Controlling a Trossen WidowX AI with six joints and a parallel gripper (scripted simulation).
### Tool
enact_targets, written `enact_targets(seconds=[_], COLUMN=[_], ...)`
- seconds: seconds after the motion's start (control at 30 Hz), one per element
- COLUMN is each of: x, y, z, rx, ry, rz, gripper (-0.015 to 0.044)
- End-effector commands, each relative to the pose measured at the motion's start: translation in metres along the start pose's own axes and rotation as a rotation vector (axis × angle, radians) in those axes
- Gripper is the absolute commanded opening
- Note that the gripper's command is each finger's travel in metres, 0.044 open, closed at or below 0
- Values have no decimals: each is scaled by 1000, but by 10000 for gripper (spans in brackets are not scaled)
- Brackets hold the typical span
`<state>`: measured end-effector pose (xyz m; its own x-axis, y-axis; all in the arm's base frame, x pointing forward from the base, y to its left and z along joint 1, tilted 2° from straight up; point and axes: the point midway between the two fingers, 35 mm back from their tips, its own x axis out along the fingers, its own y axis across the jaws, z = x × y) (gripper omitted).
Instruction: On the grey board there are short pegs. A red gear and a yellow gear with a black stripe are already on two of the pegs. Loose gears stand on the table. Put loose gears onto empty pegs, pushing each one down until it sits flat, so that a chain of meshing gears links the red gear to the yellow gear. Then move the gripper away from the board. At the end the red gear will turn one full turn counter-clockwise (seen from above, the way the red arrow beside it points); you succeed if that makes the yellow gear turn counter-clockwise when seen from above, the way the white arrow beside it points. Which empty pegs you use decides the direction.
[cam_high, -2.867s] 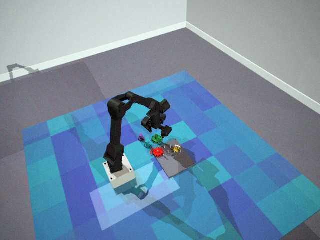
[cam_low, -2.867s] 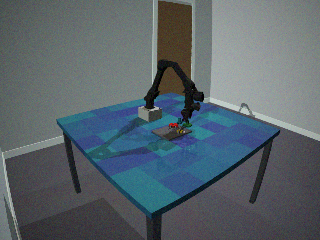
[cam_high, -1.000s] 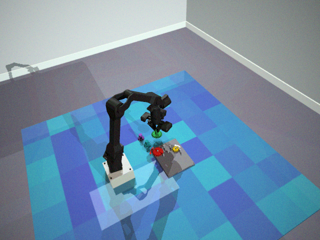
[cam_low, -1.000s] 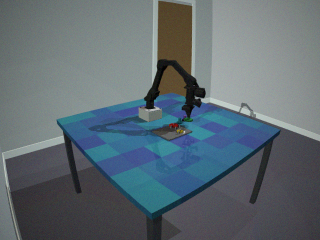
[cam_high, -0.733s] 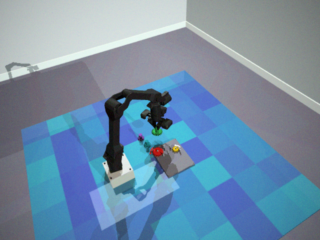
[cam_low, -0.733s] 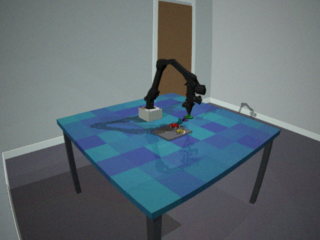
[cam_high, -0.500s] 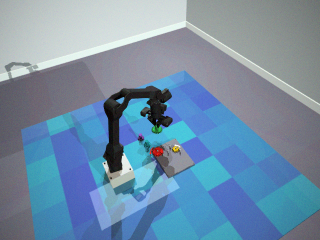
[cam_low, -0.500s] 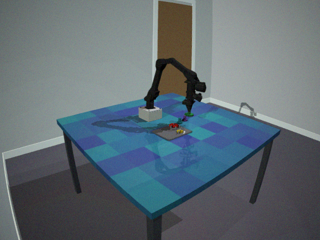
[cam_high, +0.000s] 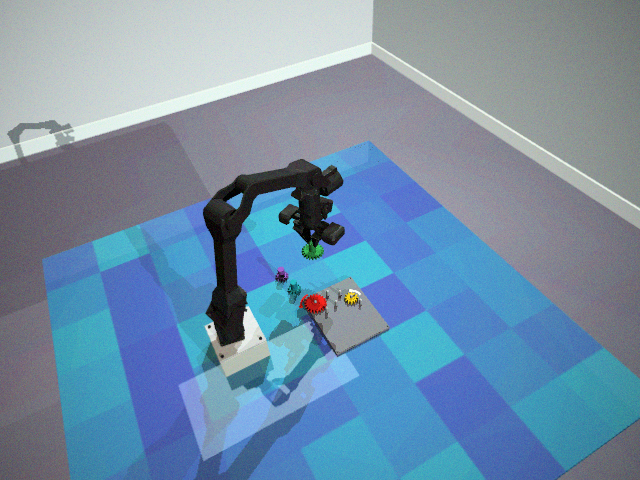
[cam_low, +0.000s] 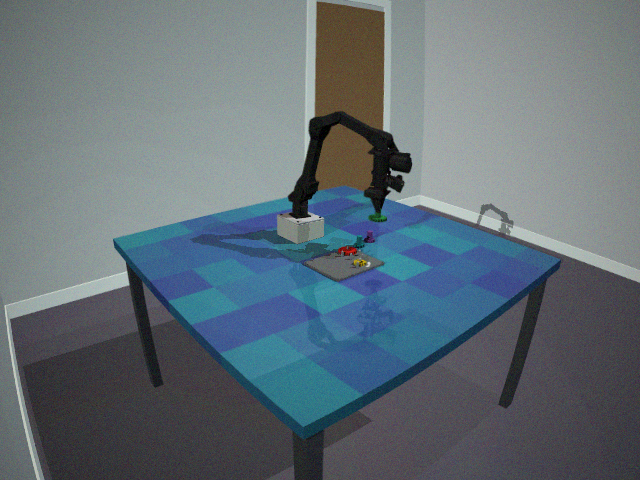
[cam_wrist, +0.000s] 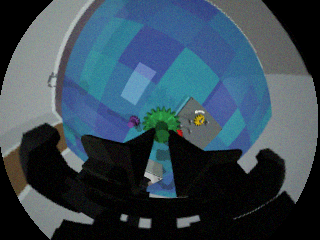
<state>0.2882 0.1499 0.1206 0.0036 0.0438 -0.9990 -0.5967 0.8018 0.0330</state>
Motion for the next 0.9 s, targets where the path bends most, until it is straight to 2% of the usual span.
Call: enact_targets(seconds=[0.0,0.23,0.87], x=[-14,-20,12], y=[0,-2,-46], z=[1,-1,-13], rx=[-4,-4,-4], ry=[-19,-18,-17], rz=[-2,-2,-6], gripper=[0,0,0])
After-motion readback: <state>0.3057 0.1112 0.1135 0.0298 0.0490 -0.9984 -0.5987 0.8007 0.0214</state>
